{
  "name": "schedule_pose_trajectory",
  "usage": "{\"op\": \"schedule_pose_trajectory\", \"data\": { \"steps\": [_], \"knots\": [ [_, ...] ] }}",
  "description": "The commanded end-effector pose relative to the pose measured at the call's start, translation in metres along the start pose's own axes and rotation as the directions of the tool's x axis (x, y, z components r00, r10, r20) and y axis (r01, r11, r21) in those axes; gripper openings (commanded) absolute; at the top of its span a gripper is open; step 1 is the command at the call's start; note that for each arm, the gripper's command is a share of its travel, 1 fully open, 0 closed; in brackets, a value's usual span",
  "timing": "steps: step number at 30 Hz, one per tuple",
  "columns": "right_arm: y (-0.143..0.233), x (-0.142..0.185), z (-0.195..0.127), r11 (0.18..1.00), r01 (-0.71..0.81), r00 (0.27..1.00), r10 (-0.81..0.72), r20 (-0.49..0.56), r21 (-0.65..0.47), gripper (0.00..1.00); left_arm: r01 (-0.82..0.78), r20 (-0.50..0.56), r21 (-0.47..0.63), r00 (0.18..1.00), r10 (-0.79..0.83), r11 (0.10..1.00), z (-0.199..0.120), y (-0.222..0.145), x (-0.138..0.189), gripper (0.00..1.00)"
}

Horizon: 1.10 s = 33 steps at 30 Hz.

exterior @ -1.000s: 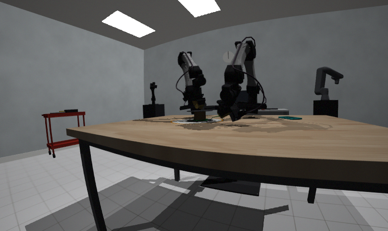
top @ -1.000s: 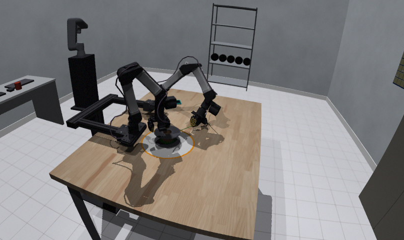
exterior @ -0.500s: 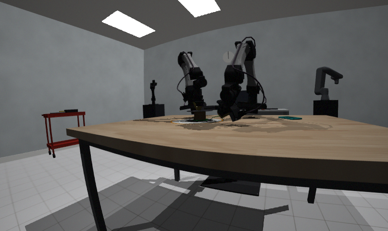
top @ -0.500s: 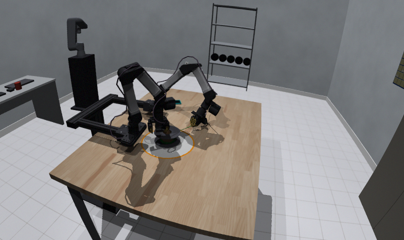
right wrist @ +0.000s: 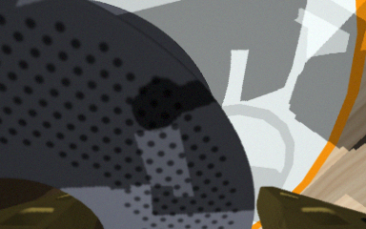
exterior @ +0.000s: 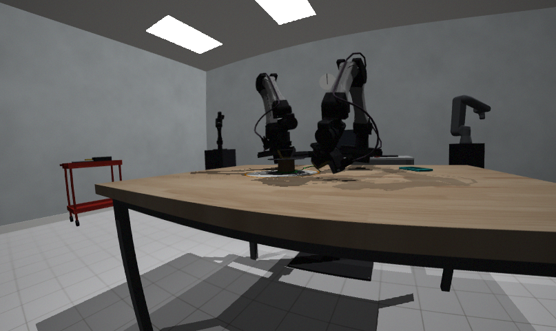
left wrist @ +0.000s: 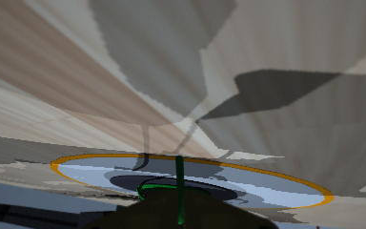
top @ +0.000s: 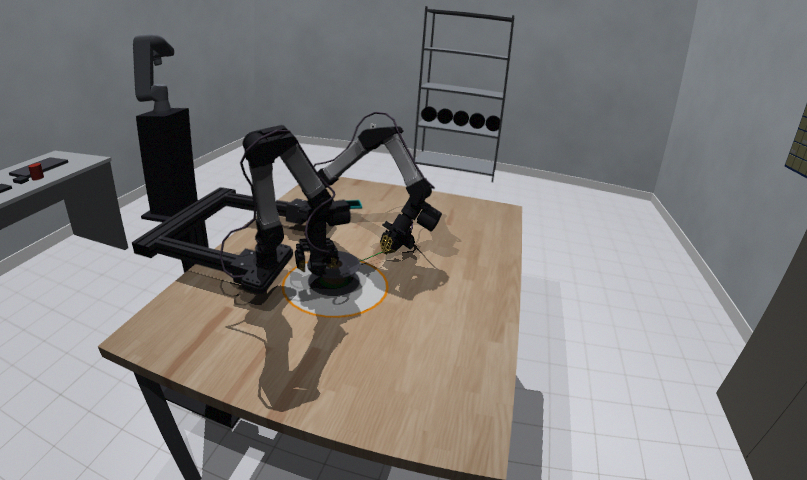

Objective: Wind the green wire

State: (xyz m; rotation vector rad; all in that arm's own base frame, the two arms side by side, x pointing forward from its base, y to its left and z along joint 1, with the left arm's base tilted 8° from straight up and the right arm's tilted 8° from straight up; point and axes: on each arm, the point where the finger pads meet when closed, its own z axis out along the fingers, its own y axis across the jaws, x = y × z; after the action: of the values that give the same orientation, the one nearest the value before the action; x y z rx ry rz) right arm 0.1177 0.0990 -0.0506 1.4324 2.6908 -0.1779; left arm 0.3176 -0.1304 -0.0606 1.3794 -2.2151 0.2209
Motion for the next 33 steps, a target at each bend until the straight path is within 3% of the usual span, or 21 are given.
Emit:
{"op": "schedule_pose_trajectory", "data": {
  "steps": [1,18,25,33],
  "knots": [
    [0.012,0.002,-0.006,0.999,-0.005,1.000,0.005,0.002,-0.036,0.81,-0.053,0.032,0.048,0.998,0.051,0.997,-0.021,-0.013,0.012,0.00],
    [0.012,0.002,-0.006,0.999,-0.005,1.000,0.005,0.002,-0.036,0.56,-0.058,0.056,0.047,0.997,0.055,0.997,-0.027,-0.013,0.004,0.00],
    [0.012,-0.002,-0.001,0.999,0.040,0.999,-0.040,0.003,-0.036,0.56,-0.050,0.056,0.048,0.997,0.047,0.998,-0.027,-0.013,0.003,0.00],
    [0.013,-0.019,-0.001,0.971,0.236,0.972,-0.236,0.010,-0.034,0.56,-0.017,0.026,0.060,1.000,0.015,0.998,-0.020,-0.011,0.011,0.00]
  ]
}}
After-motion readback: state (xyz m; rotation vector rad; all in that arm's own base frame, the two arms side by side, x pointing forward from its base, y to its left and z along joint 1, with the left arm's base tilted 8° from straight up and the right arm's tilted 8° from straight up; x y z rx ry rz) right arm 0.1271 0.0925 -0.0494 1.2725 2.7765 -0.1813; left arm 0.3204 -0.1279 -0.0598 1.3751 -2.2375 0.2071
